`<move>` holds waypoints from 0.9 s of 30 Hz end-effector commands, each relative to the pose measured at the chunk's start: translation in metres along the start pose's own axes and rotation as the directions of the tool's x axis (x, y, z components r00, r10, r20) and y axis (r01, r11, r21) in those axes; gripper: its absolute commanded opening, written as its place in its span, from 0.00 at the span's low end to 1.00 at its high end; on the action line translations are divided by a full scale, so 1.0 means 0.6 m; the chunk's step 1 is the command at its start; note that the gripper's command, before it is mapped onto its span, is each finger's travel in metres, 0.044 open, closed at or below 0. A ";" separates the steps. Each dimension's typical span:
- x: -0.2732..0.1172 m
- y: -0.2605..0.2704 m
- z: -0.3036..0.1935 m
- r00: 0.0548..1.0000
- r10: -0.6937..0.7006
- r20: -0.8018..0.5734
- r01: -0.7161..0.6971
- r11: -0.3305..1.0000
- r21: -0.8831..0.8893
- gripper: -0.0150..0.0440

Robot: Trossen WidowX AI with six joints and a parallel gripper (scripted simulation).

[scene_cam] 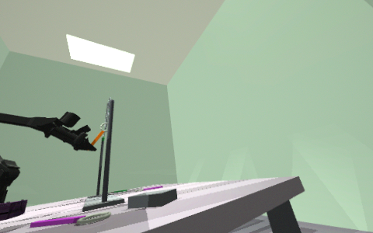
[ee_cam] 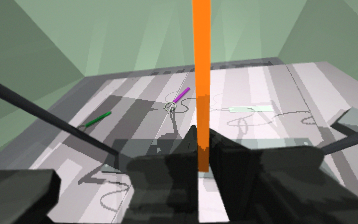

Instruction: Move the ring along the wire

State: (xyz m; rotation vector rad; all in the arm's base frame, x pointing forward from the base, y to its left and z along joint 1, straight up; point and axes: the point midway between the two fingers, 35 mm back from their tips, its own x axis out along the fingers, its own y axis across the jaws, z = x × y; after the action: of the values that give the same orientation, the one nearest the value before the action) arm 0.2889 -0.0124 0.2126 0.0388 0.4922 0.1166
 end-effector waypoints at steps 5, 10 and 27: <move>0.002 0.020 0.000 1.000 0.022 0.008 -0.022 0.999 0.036 0.00; 0.004 0.037 0.001 0.999 0.046 0.014 -0.047 0.996 0.075 0.00; 0.005 0.118 0.015 0.980 0.184 0.076 -0.198 0.927 0.318 0.00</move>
State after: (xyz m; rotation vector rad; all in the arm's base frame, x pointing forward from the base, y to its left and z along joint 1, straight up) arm 0.2887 0.0494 0.2213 0.3536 0.4643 0.2123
